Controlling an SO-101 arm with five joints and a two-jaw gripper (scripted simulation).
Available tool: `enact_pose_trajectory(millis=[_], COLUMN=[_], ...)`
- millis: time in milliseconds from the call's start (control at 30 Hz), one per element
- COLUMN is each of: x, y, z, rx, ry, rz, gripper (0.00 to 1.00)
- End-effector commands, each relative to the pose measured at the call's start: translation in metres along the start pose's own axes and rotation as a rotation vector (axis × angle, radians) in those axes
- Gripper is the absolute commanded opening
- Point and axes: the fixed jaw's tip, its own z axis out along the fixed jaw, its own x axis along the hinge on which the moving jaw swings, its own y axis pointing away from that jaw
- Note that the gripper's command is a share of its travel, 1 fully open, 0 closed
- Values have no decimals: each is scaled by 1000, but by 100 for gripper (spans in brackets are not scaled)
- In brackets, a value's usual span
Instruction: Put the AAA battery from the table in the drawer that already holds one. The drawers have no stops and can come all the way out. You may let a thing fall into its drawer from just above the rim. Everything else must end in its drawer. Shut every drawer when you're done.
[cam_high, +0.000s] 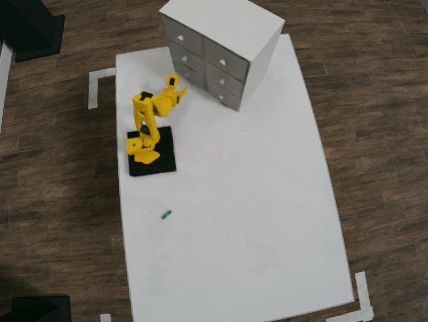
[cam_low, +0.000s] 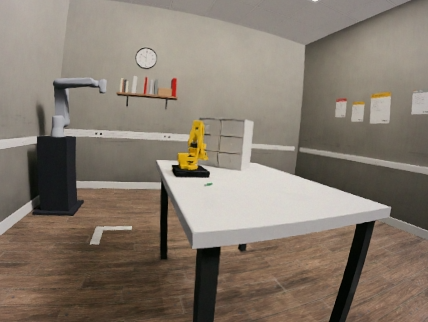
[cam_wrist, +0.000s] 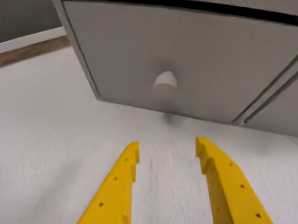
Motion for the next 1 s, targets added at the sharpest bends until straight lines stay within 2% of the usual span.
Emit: enact_pose_trajectory(millis=[0, 467, 967], x=[-7, -15, -25], y=[2, 2, 1], z=[2, 1, -9], rx=[-8, -9, -9], ry=[18, 118, 226], rz=[-15, -17, -20], gripper=[21, 21, 21])
